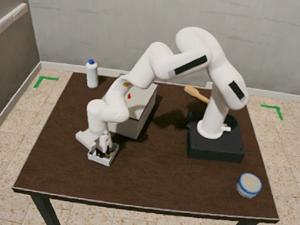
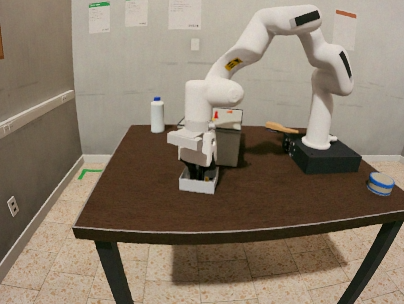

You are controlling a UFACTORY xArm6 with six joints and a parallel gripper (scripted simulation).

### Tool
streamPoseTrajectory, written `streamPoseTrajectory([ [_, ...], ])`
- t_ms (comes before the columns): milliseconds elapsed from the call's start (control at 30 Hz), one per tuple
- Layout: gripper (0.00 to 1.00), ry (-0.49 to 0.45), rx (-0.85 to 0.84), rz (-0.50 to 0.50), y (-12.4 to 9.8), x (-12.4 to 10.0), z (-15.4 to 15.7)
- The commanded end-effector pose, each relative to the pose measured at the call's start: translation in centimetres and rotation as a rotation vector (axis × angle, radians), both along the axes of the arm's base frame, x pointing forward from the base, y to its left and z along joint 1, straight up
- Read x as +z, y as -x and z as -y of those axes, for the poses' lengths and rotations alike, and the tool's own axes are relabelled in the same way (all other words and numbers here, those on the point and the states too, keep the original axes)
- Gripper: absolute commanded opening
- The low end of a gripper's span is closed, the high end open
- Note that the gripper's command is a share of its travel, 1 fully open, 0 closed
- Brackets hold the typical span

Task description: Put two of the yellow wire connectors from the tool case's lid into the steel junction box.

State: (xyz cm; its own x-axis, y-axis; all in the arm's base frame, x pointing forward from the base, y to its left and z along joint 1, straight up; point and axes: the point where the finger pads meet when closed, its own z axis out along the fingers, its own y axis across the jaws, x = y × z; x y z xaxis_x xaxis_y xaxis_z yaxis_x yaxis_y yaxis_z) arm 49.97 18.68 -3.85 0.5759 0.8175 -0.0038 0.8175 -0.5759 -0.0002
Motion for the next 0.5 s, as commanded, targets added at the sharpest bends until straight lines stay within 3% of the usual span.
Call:
streamPoseTrajectory([
  [0, 0.03, -0.002, 0.000, 0.004, -0.18, 0.04, -0.07],
  [133, 0.03, -0.002, 0.000, 0.004, -0.18, 0.04, -0.07],
  [167, 0.30, -0.002, 0.000, 0.004, -0.18, 0.04, -0.07],
  [467, 0.30, -0.002, 0.000, 0.004, -0.18, 0.04, -0.07],
])
